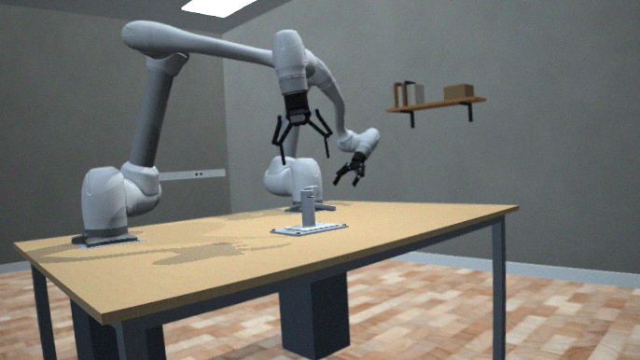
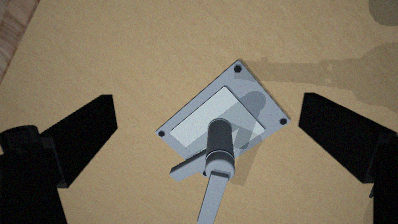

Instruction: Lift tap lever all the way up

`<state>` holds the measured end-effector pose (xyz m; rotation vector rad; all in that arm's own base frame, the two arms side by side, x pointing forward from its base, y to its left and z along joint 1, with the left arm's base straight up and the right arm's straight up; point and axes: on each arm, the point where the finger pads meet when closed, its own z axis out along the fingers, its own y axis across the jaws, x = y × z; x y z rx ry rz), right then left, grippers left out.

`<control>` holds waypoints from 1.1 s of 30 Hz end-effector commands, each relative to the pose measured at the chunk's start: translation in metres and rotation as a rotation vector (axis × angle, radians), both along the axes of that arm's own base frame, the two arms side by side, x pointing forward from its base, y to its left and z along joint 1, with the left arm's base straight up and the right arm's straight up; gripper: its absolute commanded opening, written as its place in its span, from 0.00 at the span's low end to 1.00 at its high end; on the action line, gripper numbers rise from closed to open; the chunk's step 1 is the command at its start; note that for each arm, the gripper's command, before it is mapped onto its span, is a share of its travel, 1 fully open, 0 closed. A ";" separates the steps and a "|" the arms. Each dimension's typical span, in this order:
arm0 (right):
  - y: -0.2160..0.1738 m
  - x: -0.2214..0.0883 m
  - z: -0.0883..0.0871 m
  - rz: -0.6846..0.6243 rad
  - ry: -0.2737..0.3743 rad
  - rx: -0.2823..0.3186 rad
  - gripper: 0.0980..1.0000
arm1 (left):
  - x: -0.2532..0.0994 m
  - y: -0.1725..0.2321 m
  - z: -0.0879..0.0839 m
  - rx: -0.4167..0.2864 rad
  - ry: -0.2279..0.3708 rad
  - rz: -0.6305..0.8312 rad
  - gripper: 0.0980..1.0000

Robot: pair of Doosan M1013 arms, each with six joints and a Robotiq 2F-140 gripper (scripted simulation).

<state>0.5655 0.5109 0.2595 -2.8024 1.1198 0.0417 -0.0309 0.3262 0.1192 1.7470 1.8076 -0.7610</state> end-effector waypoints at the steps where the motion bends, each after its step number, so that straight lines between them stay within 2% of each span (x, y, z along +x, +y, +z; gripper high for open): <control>1: 0.019 -0.012 0.000 -0.020 0.005 -0.020 1.00 | 0.001 -0.005 0.002 -0.009 -0.008 0.007 1.00; 2: 0.039 -0.029 -0.001 -0.040 0.013 -0.032 1.00 | 0.001 -0.005 0.002 -0.009 -0.008 0.007 1.00; 11: 0.103 -0.089 -0.003 -0.110 0.030 -0.074 1.00 | 0.001 -0.005 0.002 -0.009 -0.008 0.007 1.00; 16: 0.137 -0.127 -0.004 -0.151 0.032 -0.099 1.00 | 0.001 -0.005 0.002 -0.009 -0.008 0.007 1.00; 18: 0.137 -0.127 -0.004 -0.151 0.032 -0.099 1.00 | 0.001 -0.005 0.002 -0.009 -0.008 0.007 1.00; 22: 0.165 -0.164 -0.005 -0.189 0.031 -0.120 1.00 | 0.001 -0.005 0.002 -0.009 -0.008 0.007 1.00; 29: 0.172 -0.174 -0.005 -0.199 0.030 -0.126 1.00 | 0.001 -0.005 0.002 -0.009 -0.008 0.007 1.00; 30: 0.172 -0.174 -0.005 -0.199 0.029 -0.125 0.00 | 0.001 -0.005 0.002 -0.009 -0.008 0.007 1.00; 33: 0.171 -0.174 -0.005 -0.199 0.029 -0.124 0.00 | 0.001 -0.005 0.002 -0.009 -0.008 0.007 1.00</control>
